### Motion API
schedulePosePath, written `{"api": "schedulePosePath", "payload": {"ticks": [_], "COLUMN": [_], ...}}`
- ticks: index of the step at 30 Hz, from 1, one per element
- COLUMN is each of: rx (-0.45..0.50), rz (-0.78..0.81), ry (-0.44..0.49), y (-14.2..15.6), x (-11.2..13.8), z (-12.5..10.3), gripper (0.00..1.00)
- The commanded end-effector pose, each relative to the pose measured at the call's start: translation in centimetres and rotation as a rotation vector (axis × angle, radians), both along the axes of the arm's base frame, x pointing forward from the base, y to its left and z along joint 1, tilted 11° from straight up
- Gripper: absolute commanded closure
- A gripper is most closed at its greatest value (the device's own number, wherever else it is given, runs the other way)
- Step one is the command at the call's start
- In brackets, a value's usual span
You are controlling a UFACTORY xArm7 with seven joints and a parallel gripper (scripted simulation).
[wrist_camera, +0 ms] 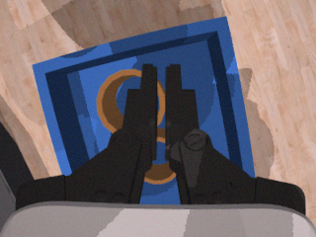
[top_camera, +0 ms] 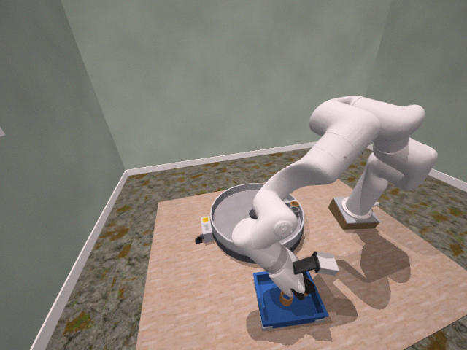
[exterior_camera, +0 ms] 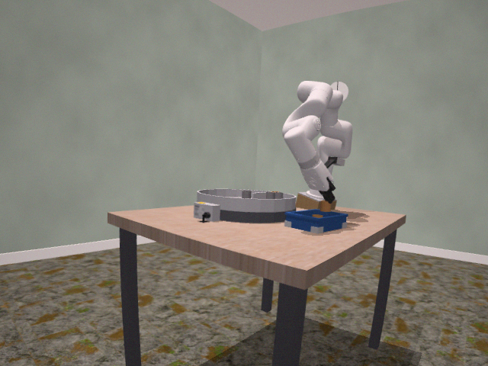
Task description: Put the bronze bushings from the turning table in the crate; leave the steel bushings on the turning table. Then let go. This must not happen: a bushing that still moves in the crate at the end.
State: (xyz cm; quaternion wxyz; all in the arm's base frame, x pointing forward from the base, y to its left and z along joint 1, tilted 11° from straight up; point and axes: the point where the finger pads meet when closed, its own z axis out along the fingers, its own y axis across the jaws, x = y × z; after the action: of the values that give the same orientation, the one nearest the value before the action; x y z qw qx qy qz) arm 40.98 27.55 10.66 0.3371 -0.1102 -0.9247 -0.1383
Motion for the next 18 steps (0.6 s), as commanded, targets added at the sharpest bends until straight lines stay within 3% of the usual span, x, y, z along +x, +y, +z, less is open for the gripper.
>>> {"api": "schedulePosePath", "payload": {"ticks": [1,18], "rx": [0.001,0.001], "rz": [-0.001,-0.001], "ry": [-0.004,-0.004], "y": [0.0,0.2], "x": [0.1,0.2], "z": [0.1,-1.0], "gripper": [1.0,1.0]}}
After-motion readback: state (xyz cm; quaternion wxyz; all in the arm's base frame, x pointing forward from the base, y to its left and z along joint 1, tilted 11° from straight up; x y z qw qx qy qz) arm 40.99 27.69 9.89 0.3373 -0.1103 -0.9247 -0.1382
